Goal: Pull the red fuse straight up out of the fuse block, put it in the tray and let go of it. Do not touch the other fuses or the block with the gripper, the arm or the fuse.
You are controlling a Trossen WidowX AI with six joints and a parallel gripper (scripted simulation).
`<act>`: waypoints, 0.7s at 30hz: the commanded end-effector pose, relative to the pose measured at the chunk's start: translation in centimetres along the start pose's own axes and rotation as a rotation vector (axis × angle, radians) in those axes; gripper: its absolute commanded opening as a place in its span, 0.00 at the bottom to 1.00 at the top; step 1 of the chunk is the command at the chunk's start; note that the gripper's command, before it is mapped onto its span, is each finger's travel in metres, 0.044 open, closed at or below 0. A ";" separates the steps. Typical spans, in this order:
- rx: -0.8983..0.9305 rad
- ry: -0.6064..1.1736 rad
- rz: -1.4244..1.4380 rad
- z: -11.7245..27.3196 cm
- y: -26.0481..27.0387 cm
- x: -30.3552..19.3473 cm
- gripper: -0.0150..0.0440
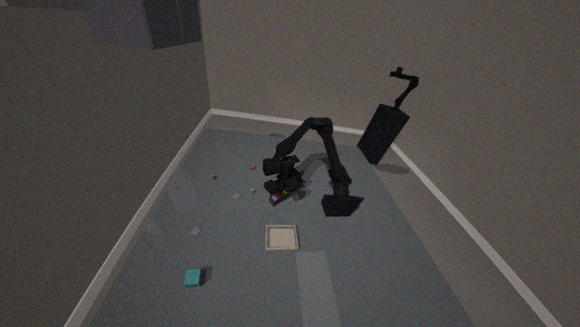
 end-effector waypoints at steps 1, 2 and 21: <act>-0.006 -0.001 -0.006 0.4 -0.1 0.0 0.25; -0.006 -0.001 -0.006 0.4 -0.1 0.0 0.25; -0.005 0.000 -0.005 1.3 -0.1 0.0 0.25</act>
Point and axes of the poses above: the point midway between the two fingers, 35 mm back from their tips, its own z axis back along the fingers, its own y axis across the jaws, x = y × z, the point moved 4 cm from there along z, back along the fingers, and after that the axes turned 2 degrees about z, right-handed, at the moved point
